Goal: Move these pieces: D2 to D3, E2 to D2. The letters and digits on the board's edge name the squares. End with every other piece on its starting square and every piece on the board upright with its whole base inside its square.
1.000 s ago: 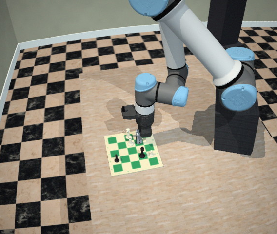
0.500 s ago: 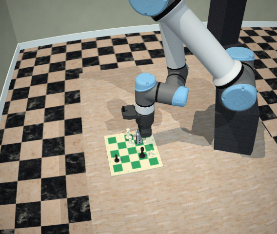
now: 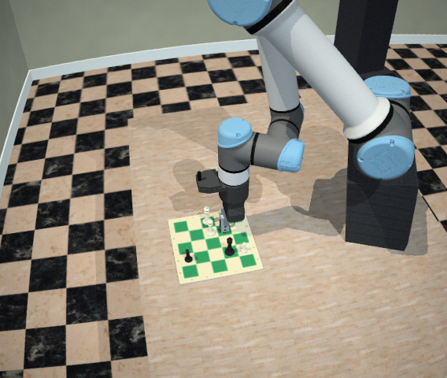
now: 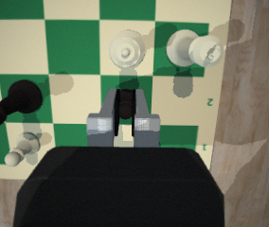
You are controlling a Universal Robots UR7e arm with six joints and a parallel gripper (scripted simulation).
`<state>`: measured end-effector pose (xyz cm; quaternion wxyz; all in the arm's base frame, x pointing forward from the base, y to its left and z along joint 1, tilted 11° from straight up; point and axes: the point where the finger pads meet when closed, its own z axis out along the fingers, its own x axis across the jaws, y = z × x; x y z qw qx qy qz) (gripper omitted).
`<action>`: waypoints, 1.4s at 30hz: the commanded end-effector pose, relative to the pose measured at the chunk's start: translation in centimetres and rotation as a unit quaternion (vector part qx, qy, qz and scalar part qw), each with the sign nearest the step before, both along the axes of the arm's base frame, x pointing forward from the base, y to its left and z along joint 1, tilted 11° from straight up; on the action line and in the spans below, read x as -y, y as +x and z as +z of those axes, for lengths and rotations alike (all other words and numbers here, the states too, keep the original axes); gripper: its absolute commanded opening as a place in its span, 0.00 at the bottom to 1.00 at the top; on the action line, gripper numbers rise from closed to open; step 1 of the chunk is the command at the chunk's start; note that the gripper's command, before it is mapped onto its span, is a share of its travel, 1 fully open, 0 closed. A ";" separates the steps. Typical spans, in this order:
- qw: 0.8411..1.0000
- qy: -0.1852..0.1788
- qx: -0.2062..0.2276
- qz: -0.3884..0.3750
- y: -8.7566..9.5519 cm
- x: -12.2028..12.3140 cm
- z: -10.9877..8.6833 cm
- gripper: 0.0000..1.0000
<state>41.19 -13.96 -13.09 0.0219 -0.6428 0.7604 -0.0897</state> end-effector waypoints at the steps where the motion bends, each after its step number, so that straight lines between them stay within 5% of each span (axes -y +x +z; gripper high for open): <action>1: 1.000 0.000 0.000 0.000 0.0 0.0 0.0 0.27; 2: 1.000 0.000 0.000 0.000 0.0 0.0 0.0 0.27; 3: 1.000 0.000 0.000 0.000 0.0 0.0 0.0 0.41; 5: 1.000 0.000 0.000 0.000 0.0 0.0 0.0 0.41; 6: 1.000 0.000 0.000 0.000 0.0 0.0 0.0 0.54; 8: 1.000 0.000 0.000 0.000 0.0 0.0 0.0 0.54; 9: 1.000 0.000 0.000 0.000 0.0 0.0 0.0 0.68; 31: 1.000 0.000 0.000 0.000 -0.1 0.0 0.6 0.68; 42: 1.000 0.000 0.000 0.000 -0.5 -0.4 3.4 0.68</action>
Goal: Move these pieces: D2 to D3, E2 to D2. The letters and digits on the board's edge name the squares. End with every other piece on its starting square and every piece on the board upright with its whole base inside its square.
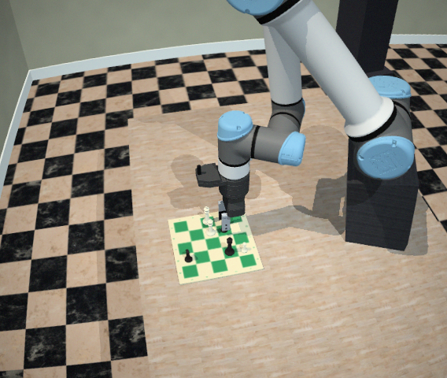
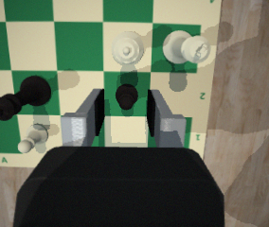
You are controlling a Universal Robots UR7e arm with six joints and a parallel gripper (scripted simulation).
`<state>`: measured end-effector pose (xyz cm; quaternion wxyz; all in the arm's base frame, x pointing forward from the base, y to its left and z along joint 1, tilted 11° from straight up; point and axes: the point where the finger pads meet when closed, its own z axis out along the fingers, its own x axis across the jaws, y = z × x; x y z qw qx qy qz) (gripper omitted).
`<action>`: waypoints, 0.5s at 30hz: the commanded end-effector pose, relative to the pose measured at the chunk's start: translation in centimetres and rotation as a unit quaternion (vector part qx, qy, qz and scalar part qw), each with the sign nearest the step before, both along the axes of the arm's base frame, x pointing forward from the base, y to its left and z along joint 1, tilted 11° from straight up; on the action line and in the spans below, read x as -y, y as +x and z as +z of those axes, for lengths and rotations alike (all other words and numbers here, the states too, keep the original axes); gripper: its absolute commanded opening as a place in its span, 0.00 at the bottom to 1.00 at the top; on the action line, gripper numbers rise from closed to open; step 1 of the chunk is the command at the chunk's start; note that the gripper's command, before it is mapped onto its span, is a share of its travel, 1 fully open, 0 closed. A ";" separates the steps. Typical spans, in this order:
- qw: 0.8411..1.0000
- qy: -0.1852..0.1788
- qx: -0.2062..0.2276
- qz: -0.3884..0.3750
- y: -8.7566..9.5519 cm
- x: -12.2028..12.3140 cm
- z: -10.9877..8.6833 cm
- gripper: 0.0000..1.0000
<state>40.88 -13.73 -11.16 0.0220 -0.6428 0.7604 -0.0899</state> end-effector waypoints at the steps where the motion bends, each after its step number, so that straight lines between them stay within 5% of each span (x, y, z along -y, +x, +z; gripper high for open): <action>1: 1.000 0.000 0.000 0.000 -0.2 -0.2 1.8 0.68; 15: 1.000 0.000 0.000 0.000 -0.8 -0.6 5.5 0.68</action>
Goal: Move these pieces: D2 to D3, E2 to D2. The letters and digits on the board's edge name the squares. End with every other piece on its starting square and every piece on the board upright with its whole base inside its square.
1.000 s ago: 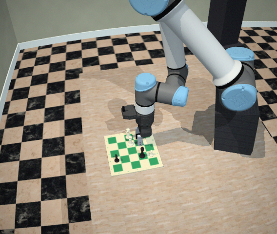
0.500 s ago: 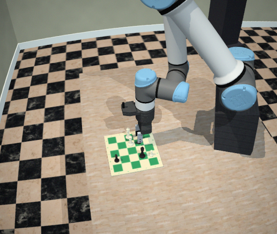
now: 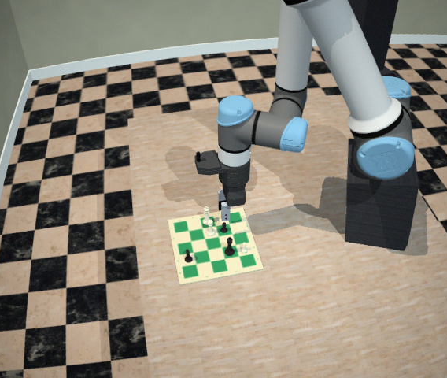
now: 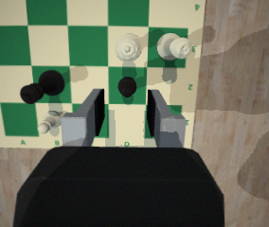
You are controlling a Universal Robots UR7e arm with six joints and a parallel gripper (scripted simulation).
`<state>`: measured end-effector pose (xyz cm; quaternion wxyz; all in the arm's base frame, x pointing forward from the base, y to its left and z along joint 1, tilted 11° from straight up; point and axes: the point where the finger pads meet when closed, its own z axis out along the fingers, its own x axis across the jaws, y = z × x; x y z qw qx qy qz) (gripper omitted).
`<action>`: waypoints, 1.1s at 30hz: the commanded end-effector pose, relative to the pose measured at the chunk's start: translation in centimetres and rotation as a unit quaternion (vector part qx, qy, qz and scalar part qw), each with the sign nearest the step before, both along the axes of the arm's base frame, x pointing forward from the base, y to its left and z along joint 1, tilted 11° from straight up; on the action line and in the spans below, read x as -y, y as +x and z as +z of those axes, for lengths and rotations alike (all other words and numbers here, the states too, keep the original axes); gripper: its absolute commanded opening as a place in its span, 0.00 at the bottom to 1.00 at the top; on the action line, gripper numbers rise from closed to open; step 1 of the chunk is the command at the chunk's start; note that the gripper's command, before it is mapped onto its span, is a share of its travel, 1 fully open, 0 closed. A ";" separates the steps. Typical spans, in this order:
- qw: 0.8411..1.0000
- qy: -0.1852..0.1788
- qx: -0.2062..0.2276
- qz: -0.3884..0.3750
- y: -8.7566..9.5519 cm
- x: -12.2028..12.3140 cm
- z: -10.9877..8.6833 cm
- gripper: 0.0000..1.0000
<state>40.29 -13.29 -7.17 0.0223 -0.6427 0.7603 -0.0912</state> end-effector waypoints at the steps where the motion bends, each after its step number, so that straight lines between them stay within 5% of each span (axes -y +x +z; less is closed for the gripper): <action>1: 1.000 0.001 -0.001 0.000 -0.2 -0.2 1.7 0.68; 17: 1.000 0.001 -0.001 0.000 -0.4 -0.3 3.0 0.68; 18: 1.000 0.001 -0.001 0.000 -0.4 -0.3 3.0 1.00; 33: 1.000 0.001 -0.001 0.000 -0.4 -0.3 3.0 1.00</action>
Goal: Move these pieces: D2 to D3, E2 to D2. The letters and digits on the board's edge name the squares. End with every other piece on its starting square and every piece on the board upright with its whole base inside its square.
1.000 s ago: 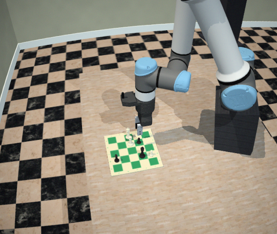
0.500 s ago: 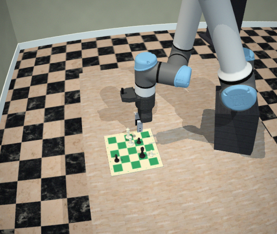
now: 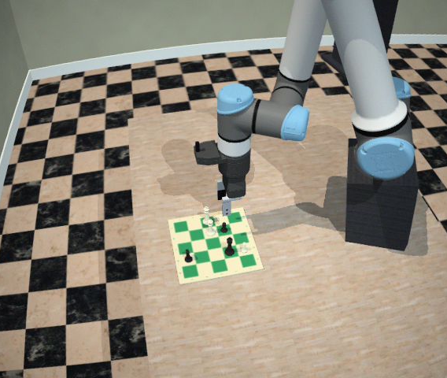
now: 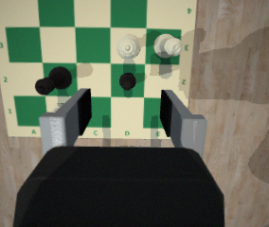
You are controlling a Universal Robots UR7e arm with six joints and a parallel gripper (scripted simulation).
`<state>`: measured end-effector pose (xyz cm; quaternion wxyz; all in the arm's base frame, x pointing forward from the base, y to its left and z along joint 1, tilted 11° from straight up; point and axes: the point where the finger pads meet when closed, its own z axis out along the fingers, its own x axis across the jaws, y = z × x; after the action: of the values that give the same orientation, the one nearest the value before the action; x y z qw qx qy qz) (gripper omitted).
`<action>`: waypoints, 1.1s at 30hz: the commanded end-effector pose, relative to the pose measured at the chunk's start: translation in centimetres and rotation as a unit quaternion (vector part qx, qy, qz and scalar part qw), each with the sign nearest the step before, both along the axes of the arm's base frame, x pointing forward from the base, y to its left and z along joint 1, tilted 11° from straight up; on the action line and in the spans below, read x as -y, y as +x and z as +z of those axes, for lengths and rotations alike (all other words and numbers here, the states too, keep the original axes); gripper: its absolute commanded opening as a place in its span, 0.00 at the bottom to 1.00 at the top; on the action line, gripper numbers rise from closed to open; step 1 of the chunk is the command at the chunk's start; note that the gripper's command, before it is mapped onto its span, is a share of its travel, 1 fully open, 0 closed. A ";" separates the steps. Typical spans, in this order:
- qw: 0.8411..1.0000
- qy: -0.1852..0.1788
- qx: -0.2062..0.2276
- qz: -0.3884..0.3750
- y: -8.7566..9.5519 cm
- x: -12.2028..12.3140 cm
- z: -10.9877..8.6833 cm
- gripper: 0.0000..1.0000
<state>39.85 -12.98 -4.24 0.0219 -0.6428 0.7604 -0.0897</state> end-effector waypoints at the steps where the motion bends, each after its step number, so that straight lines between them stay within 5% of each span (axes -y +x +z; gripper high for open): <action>1: 1.000 0.000 0.000 0.000 0.0 0.0 0.0 1.00; 15: 1.000 0.000 0.000 0.000 -0.1 0.0 0.5 1.00; 33: 1.000 0.000 0.000 0.000 -0.7 -0.5 5.1 1.00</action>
<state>39.33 -12.58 -0.78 0.0221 -0.6427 0.7604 -0.0907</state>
